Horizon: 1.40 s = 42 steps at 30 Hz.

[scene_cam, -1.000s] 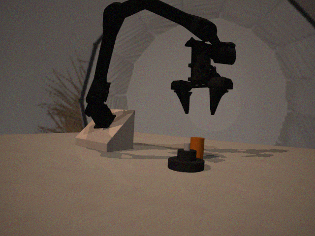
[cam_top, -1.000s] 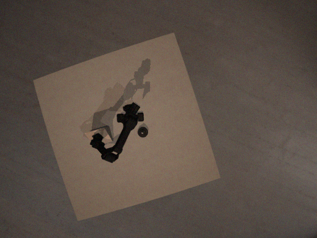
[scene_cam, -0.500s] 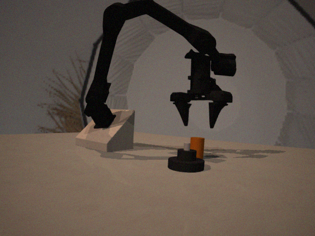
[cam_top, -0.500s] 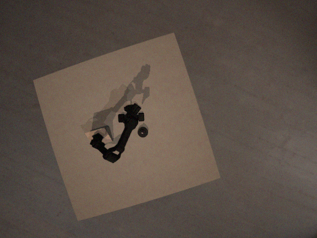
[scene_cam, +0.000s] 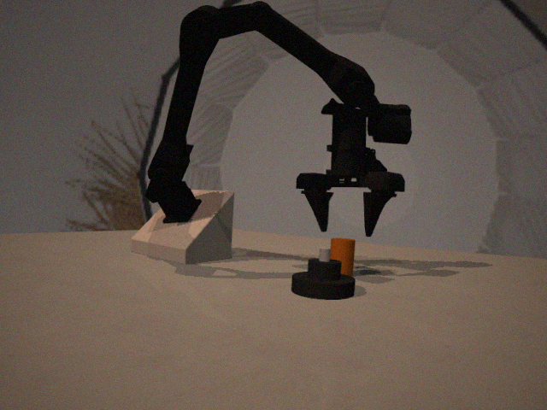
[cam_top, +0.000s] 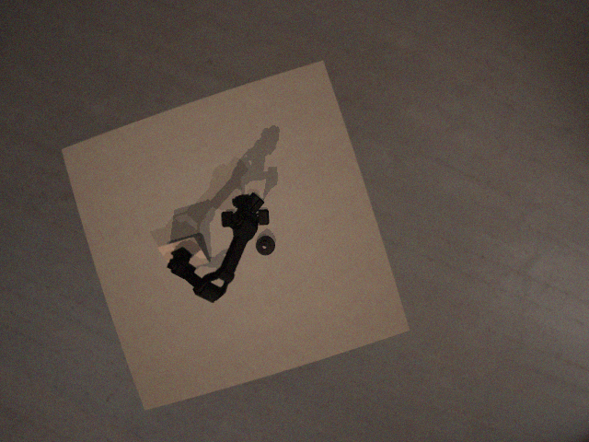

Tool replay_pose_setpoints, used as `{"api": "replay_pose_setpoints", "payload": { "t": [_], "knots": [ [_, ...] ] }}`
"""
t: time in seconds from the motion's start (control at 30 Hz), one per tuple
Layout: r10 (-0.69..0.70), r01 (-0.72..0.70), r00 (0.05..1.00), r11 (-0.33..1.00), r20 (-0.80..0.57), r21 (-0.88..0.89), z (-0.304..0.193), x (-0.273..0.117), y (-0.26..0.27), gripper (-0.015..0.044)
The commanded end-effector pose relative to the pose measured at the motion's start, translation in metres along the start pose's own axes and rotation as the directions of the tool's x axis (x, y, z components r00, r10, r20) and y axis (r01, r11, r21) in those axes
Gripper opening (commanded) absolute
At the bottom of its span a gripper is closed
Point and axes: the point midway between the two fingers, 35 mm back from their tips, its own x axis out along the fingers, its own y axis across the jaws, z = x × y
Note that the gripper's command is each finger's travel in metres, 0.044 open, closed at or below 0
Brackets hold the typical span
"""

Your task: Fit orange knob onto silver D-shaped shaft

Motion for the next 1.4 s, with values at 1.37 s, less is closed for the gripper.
{"api": "replay_pose_setpoints", "payload": {
  "t": [1.37],
  "knots": [
    [0.005,-0.006,1.000,1.000,-0.016,-0.010,-0.002,0.061,0.003,0.0230]
  ]
}}
